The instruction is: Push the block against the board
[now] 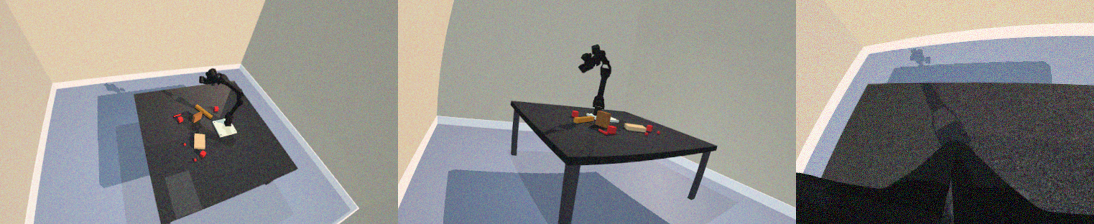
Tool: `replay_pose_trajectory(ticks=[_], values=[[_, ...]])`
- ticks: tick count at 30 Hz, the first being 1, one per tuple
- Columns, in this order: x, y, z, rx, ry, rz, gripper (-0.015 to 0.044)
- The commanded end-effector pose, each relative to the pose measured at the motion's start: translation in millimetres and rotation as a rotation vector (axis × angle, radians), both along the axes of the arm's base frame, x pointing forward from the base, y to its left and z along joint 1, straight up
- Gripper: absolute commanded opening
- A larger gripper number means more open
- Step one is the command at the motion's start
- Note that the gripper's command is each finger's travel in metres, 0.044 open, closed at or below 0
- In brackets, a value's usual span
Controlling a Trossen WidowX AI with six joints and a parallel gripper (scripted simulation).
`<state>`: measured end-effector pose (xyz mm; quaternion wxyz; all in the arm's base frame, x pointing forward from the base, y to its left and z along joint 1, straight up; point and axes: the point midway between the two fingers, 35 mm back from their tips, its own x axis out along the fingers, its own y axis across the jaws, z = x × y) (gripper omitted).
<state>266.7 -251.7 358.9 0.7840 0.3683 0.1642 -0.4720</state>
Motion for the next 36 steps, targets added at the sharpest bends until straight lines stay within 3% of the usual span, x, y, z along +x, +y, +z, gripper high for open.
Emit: replay_pose_trajectory(ticks=[1,13,25,33,36], values=[[23,15,-38,0.111,0.092,0.073,0.0],[61,68,-126,0.355,0.363,0.236,0.0],[69,132,-200,0.566,0.663,0.362,0.0],[69,135,-205,0.576,0.68,0.368,0.0],[72,135,-234,0.575,0.681,0.368,0.0]])
